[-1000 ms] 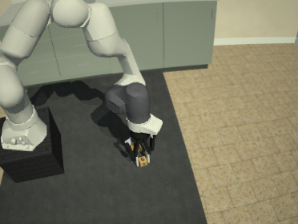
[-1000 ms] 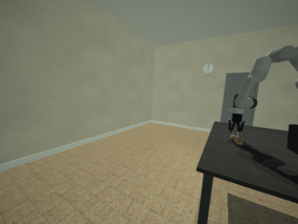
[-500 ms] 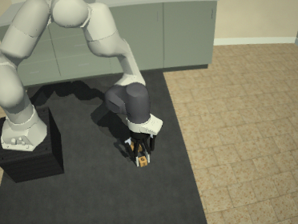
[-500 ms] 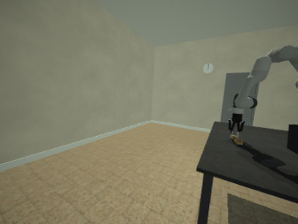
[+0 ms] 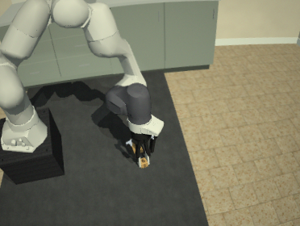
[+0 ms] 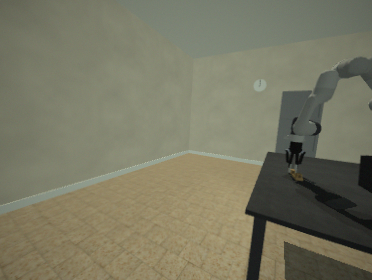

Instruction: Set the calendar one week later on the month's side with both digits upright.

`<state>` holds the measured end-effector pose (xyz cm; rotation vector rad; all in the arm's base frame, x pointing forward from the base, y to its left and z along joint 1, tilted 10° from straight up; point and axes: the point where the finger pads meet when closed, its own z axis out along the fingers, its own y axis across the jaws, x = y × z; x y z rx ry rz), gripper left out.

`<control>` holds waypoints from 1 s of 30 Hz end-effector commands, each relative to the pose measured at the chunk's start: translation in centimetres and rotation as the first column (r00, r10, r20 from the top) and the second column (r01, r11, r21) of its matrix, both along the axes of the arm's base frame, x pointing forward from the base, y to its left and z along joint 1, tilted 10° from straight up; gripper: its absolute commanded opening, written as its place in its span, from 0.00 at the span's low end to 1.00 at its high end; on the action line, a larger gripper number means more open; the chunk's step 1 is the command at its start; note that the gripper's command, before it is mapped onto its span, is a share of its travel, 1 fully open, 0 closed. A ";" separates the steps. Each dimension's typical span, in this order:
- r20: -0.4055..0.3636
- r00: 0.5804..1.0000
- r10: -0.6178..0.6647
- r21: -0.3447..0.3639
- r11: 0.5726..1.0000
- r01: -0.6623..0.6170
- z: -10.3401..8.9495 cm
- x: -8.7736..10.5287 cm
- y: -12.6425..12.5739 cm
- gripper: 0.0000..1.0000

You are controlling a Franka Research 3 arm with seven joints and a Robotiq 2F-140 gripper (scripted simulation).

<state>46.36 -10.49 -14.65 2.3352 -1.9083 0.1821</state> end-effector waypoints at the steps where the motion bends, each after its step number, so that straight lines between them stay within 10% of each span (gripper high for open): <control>1: 0.002 1.000 0.004 -0.001 1.000 -0.004 0.0 0.1 0.0 0.17; 30: 0.002 1.000 0.004 -0.001 1.000 -0.004 0.4 0.1 0.1 0.17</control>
